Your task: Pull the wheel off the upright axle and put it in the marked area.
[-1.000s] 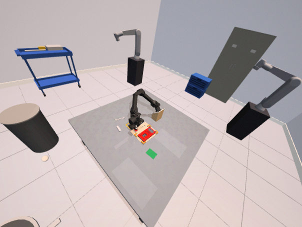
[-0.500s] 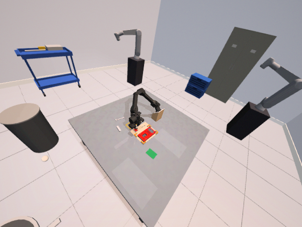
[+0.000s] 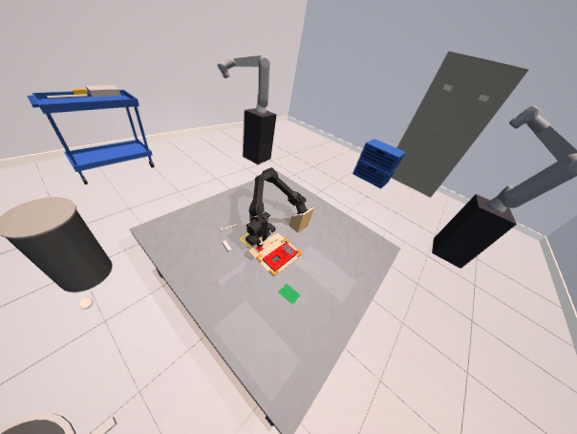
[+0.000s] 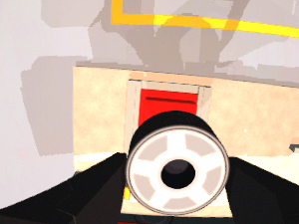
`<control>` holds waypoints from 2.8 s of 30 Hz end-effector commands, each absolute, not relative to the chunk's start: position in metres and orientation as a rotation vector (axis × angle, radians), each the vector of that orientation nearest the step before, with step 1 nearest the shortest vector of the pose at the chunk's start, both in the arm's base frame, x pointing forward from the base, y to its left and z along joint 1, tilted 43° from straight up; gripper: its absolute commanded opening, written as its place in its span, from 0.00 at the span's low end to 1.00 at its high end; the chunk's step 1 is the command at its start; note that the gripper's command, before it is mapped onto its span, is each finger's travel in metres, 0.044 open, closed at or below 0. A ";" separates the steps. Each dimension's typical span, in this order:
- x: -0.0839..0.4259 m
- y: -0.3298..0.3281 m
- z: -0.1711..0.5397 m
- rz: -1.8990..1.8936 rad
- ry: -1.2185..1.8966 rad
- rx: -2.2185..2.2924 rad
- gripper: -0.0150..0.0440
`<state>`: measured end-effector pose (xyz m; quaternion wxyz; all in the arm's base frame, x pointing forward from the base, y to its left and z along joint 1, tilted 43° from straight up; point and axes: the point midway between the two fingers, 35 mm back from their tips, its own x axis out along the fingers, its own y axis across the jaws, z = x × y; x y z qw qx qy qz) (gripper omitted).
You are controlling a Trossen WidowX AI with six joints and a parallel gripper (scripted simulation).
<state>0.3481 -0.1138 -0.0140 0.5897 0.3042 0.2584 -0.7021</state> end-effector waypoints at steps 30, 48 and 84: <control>0.351 -0.102 -0.002 -1.627 0.598 0.709 0.25; 0.341 -0.098 0.031 -1.626 0.602 0.701 0.25; 0.283 -0.149 0.086 -1.629 0.598 0.704 0.25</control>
